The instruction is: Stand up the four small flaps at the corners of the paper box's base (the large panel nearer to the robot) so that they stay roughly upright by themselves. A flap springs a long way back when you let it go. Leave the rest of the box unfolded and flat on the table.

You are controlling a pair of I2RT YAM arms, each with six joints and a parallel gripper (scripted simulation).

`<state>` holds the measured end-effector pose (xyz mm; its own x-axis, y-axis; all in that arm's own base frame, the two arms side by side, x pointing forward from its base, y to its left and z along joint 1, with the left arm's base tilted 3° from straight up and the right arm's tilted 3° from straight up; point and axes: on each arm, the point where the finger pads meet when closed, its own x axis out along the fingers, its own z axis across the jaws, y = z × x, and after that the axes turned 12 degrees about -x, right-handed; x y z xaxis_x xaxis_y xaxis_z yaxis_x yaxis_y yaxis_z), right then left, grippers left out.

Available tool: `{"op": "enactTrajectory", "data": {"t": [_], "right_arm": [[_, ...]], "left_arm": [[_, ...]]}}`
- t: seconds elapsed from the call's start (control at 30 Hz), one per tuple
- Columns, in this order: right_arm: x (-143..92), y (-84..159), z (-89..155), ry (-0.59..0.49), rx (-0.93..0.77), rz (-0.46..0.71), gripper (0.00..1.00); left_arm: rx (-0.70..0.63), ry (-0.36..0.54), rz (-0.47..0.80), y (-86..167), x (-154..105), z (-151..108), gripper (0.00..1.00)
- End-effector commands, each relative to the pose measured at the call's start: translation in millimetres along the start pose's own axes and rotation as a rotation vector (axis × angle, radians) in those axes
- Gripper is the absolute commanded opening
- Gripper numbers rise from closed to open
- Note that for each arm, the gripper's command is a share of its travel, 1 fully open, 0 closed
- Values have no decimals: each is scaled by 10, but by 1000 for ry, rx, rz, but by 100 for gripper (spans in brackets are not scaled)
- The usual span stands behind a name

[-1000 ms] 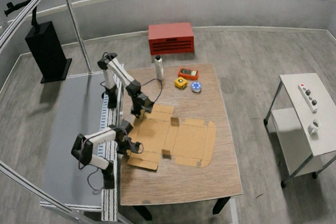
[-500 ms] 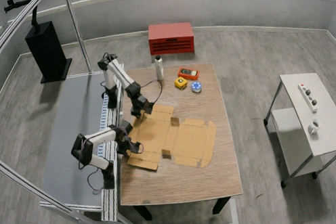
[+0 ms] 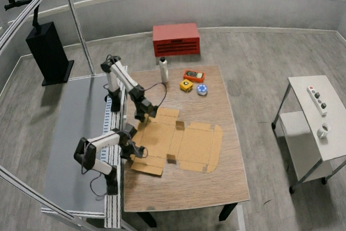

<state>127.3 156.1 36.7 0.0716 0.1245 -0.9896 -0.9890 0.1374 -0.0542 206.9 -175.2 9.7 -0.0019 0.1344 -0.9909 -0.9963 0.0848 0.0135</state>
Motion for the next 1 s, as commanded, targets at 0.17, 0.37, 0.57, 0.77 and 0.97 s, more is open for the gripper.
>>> {"op": "enactTrajectory", "data": {"t": [0.17,0.37,0.57,0.77,0.97], "right_arm": [[24,-20,87,-17,1,-5,76],[0,-43,148,-26,-2,-12,76],[-5,-53,180,-28,-1,-13,76],[-12,-51,208,-32,-2,-10,76],[-97,-63,242,-34,2,-13,76]], "left_arm": [[-7,-42,3,12,121,38,76],[-7,-42,3,12,121,38,76],[-7,-42,3,12,121,38,76],[-8,-42,3,12,121,38,76],[-8,-42,3,12,121,38,76]]}}
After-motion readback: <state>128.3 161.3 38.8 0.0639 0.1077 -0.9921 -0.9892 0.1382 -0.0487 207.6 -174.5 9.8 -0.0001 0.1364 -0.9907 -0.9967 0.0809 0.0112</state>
